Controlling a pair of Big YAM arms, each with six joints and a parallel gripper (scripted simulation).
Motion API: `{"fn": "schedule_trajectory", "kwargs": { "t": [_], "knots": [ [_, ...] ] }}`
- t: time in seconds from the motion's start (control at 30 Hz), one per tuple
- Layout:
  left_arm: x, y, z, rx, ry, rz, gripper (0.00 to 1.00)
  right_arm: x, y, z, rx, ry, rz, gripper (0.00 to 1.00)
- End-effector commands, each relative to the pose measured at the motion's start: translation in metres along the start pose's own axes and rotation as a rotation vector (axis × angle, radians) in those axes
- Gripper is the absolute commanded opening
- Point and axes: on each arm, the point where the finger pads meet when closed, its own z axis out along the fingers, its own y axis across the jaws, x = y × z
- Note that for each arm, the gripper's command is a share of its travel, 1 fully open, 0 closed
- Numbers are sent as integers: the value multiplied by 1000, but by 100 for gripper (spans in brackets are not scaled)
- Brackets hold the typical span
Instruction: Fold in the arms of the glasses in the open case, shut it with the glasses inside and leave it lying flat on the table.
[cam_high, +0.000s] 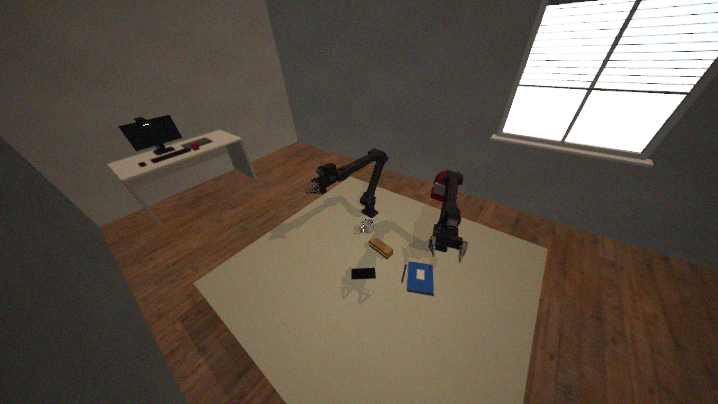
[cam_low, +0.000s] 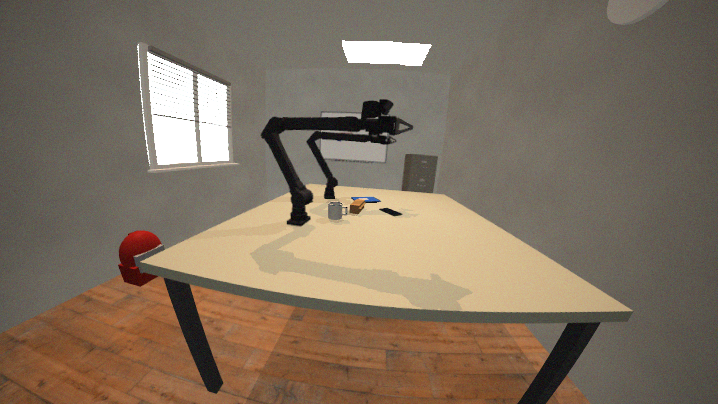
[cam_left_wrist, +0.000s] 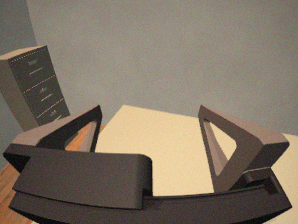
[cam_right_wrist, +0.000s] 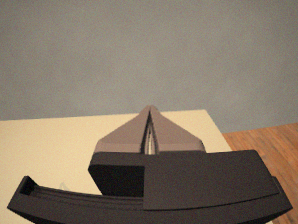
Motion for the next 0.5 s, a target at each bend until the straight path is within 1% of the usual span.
{"fn": "schedule_trajectory", "kwargs": {
  "t": [0.0,0.03,0.07,0.1,0.13,0.17,0.2,0.47],
  "knots": [
    [2,-5,4,12,0,-10,100,-2,3,2,-4,3,-8,0],
    [2,-5,4,12,0,-10,100,-2,3,2,-4,3,-8,0],
    [-20,-2,-1,6,-37,-8,100,-16,1,0,-1,-25,-4,0],
    [-1,-8,-6,21,-9,-20,100,11,6,3,-8,27,-12,0],
    [-9,-7,-6,19,-30,-25,100,-1,5,-3,-5,4,-13,0],
    [-32,1,-2,1,-65,-22,100,-29,-1,-6,8,-52,-12,0],
    [-16,-7,-3,14,-37,-15,100,-3,5,-2,-8,-2,-6,0],
    [-11,-3,0,6,-28,-12,100,-8,3,-4,-6,-12,-3,0]
  ]
}}
